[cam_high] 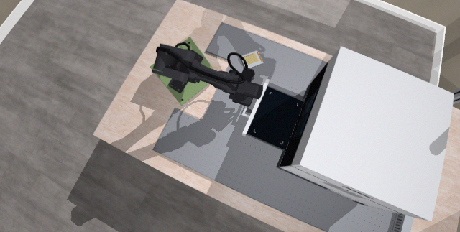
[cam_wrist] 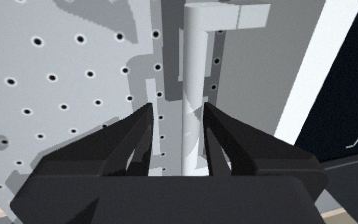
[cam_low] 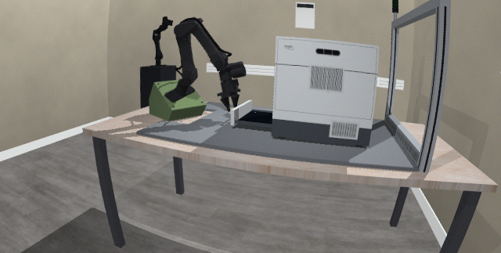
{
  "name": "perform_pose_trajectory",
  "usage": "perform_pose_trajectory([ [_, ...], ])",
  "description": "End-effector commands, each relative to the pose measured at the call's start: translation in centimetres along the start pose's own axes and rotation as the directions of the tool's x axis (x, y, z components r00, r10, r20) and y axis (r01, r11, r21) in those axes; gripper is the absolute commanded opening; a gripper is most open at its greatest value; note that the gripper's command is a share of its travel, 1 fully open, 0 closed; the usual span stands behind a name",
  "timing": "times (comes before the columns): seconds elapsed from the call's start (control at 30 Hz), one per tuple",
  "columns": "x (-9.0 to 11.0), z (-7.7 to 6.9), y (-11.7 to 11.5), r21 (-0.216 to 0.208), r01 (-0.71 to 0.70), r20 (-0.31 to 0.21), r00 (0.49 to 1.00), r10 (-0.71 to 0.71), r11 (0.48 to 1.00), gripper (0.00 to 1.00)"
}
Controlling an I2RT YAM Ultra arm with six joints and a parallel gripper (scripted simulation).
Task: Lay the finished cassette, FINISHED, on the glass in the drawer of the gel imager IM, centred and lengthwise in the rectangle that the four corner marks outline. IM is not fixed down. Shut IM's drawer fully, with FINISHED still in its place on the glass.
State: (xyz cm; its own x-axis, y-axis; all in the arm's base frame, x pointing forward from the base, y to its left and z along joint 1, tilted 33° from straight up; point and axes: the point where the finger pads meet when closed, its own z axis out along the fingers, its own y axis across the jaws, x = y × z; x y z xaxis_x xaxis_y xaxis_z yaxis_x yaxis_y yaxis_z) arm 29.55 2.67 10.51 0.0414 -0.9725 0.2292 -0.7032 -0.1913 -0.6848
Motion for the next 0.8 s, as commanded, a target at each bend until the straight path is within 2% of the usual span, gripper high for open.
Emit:
perform_pose_trajectory([
  [0.0,0.1,-1.6,-1.7,0.04,-0.017,0.004,1.0,0.017,0.999,0.35],
  [0.77,0.1,-4.4,-1.5,0.04,-0.018,0.005,1.0,0.018,0.999,0.35],
])
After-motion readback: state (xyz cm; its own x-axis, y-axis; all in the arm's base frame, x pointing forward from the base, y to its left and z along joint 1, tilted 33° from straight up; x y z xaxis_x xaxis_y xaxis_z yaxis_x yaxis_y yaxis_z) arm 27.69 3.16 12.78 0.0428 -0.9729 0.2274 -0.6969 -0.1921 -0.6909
